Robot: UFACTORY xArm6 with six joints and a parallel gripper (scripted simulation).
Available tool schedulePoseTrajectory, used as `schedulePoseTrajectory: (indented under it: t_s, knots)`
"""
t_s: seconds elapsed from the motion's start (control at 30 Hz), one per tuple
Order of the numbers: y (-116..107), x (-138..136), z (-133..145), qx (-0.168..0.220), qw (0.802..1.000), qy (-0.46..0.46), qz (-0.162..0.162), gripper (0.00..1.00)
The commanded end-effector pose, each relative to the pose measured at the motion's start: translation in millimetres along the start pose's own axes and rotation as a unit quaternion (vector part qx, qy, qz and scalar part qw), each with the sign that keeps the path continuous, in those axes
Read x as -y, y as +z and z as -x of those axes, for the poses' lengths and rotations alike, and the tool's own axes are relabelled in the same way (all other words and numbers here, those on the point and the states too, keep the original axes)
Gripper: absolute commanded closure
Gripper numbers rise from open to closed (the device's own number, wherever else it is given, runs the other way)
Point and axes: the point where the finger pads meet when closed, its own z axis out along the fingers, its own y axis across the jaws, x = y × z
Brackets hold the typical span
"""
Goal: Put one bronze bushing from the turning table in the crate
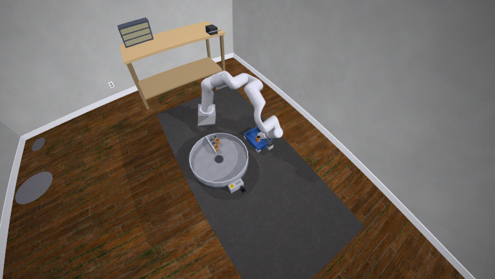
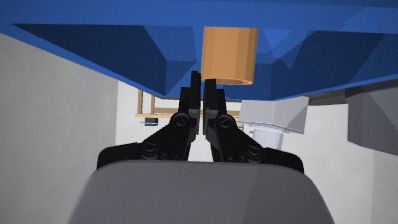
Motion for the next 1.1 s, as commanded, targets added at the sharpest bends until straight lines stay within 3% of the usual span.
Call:
schedulePoseTrajectory:
  t_s: [0.0,0.2,0.23,1.07]
  knots:
    - [-2.2,0.7,-0.2,-0.002,1.000,-0.001,-0.001,1.00]
    - [-2.2,0.7,-0.2,-0.002,1.000,-0.001,-0.001,1.00]
    - [-2.2,0.7,-0.2,-0.002,1.000,-0.001,-0.001,0.88]
    - [-2.2,0.7,-0.2,-0.002,1.000,-0.001,-0.001,0.88]
